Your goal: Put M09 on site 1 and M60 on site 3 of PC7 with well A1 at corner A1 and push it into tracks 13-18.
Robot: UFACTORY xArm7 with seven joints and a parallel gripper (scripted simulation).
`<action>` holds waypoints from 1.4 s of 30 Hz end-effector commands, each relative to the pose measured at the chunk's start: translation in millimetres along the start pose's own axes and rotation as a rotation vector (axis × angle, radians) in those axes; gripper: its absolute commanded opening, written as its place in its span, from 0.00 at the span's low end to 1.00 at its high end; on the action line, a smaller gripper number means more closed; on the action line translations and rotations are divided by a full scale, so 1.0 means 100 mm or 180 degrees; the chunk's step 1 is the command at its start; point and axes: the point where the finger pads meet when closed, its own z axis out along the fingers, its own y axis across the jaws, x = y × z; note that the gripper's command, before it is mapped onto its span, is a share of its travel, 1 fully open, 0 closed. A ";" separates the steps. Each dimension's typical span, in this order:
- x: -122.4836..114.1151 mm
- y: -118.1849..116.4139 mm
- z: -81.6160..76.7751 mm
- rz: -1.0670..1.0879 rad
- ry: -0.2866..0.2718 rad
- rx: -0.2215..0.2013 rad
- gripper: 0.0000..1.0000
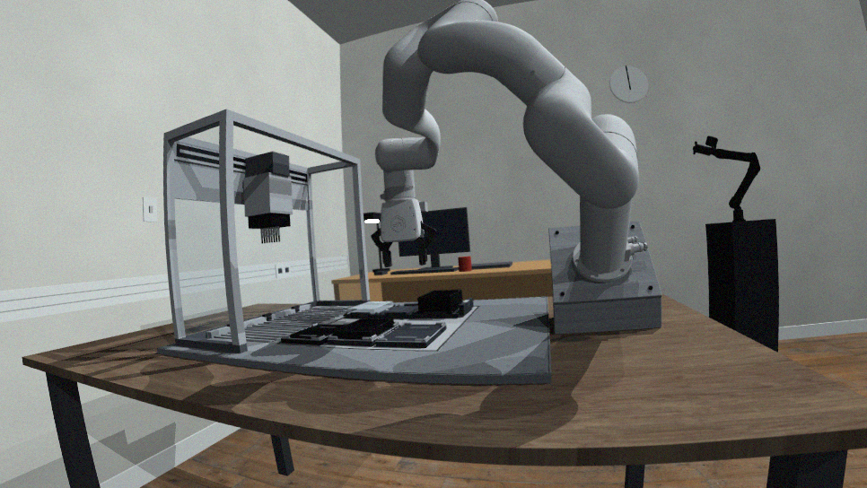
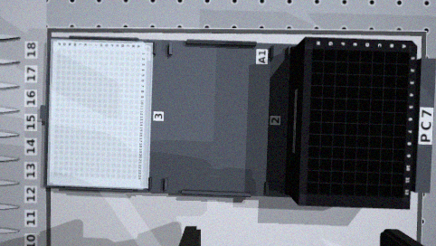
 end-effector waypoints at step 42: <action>-0.28 -0.33 0.41 0.0008 0.0012 0.0014 1.00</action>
